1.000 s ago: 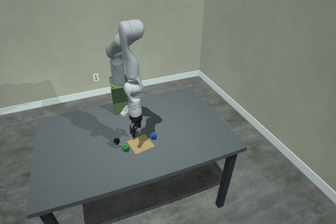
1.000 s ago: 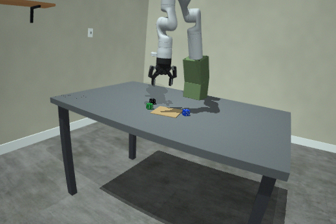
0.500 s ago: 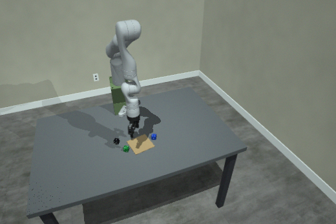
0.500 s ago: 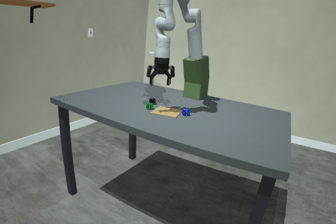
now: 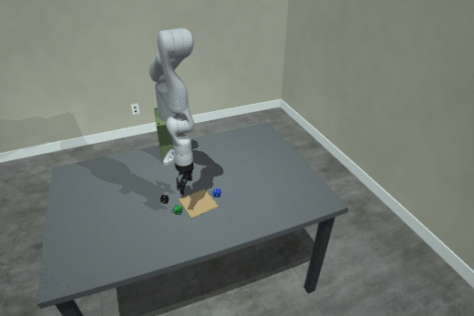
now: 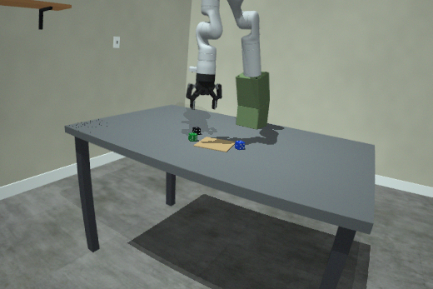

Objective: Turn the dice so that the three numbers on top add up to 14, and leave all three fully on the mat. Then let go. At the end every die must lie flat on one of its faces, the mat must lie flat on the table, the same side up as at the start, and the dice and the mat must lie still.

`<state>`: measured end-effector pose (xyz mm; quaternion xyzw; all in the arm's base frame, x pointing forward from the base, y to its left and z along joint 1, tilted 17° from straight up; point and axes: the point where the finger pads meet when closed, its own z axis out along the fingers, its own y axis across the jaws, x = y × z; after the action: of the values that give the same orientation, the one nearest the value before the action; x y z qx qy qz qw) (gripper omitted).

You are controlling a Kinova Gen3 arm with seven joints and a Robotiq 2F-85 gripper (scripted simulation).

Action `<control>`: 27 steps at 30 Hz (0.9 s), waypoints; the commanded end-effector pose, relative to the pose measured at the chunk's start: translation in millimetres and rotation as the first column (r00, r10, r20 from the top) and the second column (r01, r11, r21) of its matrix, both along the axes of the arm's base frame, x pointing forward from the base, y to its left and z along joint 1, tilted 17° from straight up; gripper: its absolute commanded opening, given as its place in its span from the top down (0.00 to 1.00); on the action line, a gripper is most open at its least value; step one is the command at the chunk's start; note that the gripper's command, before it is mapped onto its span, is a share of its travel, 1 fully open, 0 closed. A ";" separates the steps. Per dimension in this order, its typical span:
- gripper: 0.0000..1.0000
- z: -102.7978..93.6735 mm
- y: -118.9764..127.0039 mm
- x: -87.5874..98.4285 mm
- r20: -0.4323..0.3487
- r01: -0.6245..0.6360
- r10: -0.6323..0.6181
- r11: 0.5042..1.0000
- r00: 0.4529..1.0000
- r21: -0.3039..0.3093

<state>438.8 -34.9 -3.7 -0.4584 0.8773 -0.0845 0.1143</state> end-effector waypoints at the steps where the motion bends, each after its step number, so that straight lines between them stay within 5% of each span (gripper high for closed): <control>1: 0.00 0.8 -3.3 0.2 0.002 0.008 -0.008 1.000 1.000 0.001; 27: 0.00 1.8 -25.7 -5.4 0.005 -0.018 0.018 1.000 1.000 -0.003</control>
<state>434.2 -55.2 -2.7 -0.4714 0.8701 -0.0852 0.1163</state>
